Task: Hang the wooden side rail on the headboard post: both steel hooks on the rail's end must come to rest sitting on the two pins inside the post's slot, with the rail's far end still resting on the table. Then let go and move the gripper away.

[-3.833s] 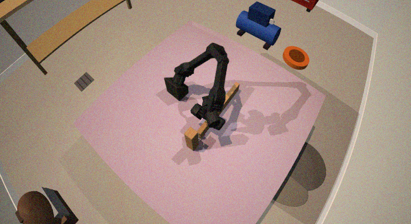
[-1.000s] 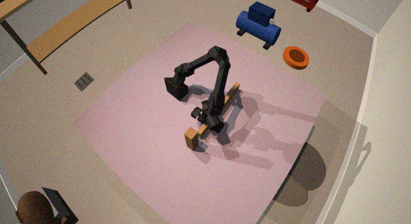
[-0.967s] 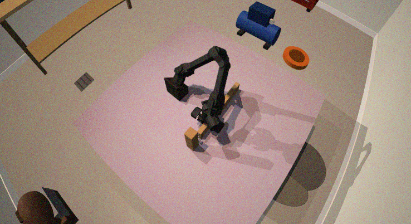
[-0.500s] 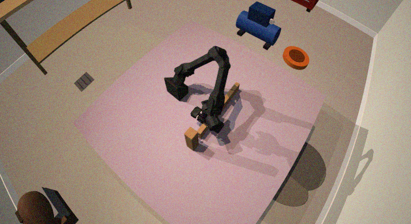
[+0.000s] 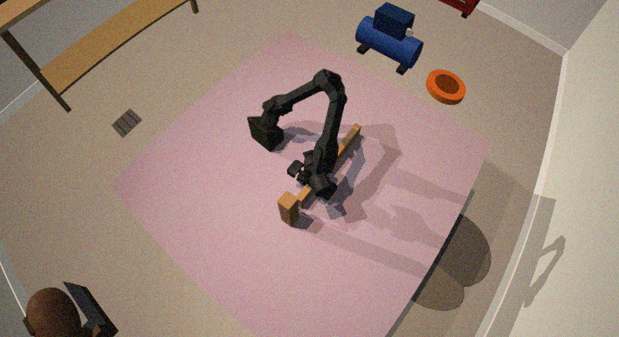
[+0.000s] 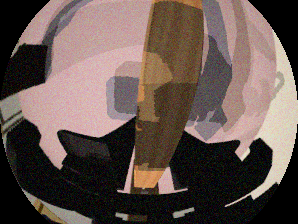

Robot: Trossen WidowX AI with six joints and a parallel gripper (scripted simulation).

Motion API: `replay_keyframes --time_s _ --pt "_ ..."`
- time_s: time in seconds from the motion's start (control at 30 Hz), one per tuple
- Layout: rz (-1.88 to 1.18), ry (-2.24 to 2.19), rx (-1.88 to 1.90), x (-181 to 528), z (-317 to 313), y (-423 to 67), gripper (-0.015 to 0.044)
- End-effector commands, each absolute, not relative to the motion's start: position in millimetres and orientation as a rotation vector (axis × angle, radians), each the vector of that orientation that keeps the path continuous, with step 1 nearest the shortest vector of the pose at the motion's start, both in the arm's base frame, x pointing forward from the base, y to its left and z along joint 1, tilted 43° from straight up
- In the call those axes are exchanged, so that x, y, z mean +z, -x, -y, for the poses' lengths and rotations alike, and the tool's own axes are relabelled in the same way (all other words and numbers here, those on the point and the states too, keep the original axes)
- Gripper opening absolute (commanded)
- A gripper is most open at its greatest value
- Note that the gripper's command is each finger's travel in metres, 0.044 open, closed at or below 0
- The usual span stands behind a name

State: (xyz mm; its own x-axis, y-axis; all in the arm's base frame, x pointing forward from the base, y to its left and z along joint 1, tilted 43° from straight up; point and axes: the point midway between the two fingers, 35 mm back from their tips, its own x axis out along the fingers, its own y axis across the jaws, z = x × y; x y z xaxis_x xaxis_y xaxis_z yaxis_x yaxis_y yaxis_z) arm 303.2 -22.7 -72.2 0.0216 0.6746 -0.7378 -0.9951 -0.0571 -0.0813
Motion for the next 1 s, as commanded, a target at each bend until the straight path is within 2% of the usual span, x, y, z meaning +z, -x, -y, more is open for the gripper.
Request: replay_keyframes --time_s 0.0,0.97 --pt "-0.563 0.739 1.479 -68.5 26.4 -305.6 0.0" --pt "-0.564 0.739 1.479 -64.9 29.7 -305.5 0.0"
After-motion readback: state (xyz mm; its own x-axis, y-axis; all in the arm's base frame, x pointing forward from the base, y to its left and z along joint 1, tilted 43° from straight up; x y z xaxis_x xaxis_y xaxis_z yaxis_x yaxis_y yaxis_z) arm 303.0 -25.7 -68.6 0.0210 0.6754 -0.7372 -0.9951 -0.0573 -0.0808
